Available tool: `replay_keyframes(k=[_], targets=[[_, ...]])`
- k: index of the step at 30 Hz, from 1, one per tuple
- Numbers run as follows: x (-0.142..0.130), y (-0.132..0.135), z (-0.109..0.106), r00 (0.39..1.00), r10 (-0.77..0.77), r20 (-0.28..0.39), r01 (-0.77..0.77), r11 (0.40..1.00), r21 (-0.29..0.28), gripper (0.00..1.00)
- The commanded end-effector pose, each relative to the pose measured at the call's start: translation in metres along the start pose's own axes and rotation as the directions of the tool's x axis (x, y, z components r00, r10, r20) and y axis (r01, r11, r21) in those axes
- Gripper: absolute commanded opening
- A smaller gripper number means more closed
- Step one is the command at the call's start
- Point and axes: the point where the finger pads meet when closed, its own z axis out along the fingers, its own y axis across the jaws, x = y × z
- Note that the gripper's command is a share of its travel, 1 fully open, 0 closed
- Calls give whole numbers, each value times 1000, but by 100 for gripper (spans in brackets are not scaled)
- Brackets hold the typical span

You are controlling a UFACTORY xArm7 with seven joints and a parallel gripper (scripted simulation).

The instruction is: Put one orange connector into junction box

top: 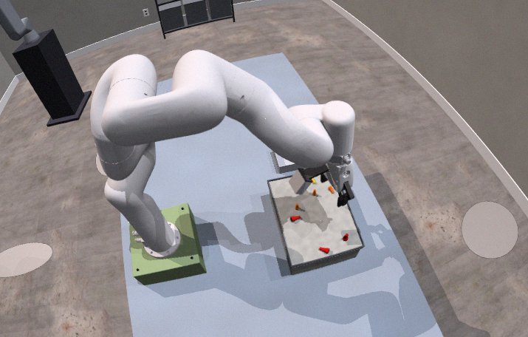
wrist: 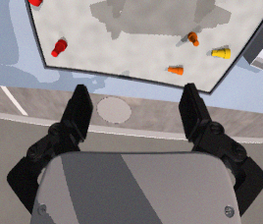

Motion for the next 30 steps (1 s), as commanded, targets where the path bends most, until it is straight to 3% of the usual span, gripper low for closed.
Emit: replay_keyframes(k=[1, 30], targets=[[6, -6, 1, 996, -85, -9, 85, 996, -12, 100], [35, -23, 9, 927, -374, -42, 371, 927, -62, 100]])
